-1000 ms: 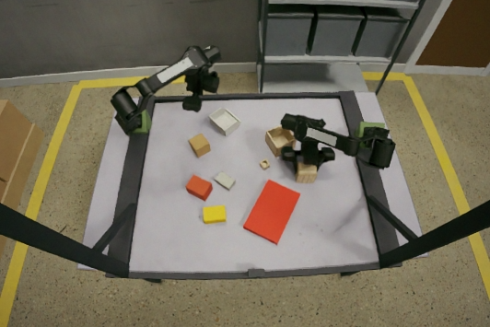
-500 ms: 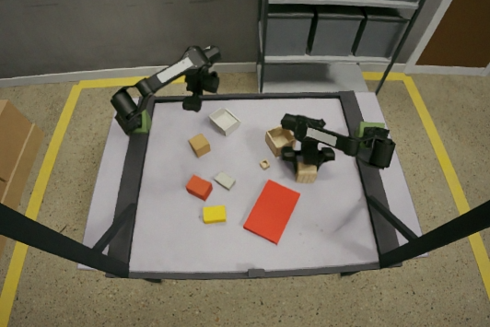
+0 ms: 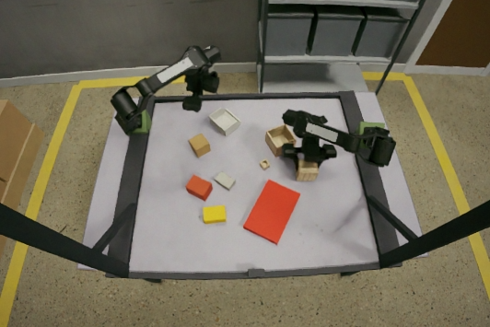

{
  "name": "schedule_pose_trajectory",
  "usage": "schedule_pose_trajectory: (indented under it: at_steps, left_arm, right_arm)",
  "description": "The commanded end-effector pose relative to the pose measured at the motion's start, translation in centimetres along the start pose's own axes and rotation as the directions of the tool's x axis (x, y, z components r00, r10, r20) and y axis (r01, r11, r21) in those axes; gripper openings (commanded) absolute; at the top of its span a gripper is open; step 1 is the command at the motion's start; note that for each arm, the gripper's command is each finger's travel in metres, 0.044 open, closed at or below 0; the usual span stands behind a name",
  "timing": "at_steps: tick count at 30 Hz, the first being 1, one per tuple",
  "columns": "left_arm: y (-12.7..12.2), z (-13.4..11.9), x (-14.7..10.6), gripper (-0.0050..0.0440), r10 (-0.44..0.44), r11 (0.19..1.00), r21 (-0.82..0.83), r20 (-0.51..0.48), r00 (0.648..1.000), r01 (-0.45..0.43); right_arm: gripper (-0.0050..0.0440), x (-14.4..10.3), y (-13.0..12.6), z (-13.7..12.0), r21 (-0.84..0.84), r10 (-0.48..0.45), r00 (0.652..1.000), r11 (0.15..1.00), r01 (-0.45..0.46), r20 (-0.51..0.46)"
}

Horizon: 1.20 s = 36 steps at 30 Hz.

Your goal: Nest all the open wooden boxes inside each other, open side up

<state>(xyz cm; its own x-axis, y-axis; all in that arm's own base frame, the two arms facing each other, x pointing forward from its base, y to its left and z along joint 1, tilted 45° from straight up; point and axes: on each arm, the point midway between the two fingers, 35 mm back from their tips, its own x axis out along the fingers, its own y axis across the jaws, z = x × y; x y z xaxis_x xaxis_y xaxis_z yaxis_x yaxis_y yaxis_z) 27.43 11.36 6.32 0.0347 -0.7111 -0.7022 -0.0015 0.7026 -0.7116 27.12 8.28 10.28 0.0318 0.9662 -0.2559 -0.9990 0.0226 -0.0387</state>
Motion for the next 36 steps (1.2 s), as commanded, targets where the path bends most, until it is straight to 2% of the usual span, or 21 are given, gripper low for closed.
schedule_pose_trajectory:
  at_steps: [1,11,17,23,36]
  left_arm:
    - [-0.2,0.1,-0.5,0.0400,0.012,1.000,0.012,0.012,1.000,-0.012]
    - [-0.2,0.1,-0.5,0.0400,0.012,1.000,0.012,0.012,1.000,-0.012]
    - [-0.2,0.1,-0.5,0.0400,0.012,1.000,0.012,0.012,1.000,-0.012]
    - [-0.2,0.1,-0.5,0.0400,0.012,1.000,0.012,0.012,1.000,-0.012]
    - [-0.2,0.1,-0.5,0.0400,0.012,1.000,0.012,0.012,1.000,-0.012]
  right_arm:
    - [-0.0002,-0.4,-0.2,-0.4,-0.006,0.002,1.000,1.000,-0.002,-0.002]
    - [-0.0005,-1.4,-0.3,-2.1,-0.006,0.002,1.000,1.000,-0.002,-0.001]
    - [-0.0050,0.1,0.0,-2.8,0.011,0.005,1.000,1.000,-0.005,0.007]
    - [-0.0050,0.6,0.0,-2.9,0.003,0.004,1.000,1.000,-0.004,0.006]
    - [-0.0050,0.0,0.1,-1.2,-0.004,0.009,0.980,1.000,-0.010,-0.198]
